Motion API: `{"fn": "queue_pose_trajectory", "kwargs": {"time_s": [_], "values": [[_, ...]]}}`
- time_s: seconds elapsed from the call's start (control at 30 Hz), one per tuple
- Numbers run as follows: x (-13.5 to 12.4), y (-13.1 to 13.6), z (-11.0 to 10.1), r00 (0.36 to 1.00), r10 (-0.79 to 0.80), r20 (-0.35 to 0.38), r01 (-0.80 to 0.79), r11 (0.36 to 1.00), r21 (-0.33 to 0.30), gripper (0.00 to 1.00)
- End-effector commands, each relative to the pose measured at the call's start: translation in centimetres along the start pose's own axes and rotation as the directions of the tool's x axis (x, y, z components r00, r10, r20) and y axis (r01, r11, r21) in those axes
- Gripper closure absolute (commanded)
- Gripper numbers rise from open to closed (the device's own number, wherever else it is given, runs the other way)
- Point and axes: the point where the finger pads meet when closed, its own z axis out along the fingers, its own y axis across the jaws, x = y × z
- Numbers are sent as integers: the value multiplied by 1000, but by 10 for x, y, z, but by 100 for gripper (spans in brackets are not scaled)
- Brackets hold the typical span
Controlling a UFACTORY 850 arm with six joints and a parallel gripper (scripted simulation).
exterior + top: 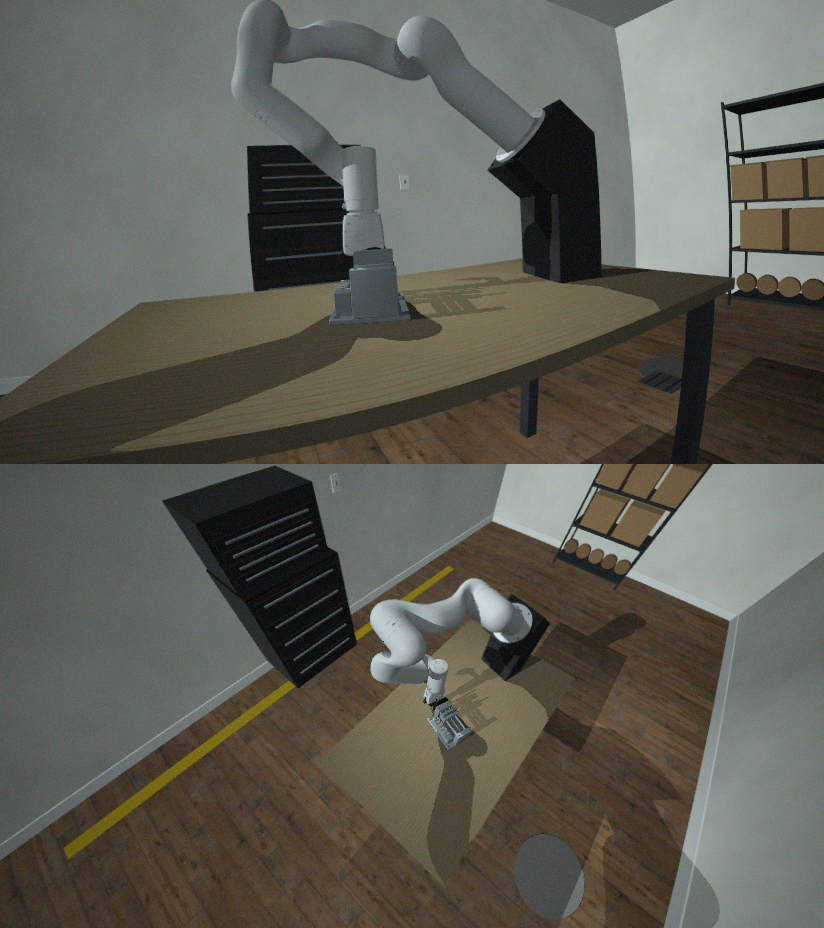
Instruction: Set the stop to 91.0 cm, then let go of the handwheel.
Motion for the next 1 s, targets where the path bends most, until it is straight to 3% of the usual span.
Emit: {"fn": "queue_pose_trajectory", "kwargs": {"time_s": [0.0,0.97], "values": [[0,-2,-3,1000,0,0,0,1000,-1,94],[0,-8,-40,1000,0,0,0,1000,-1,94]]}}
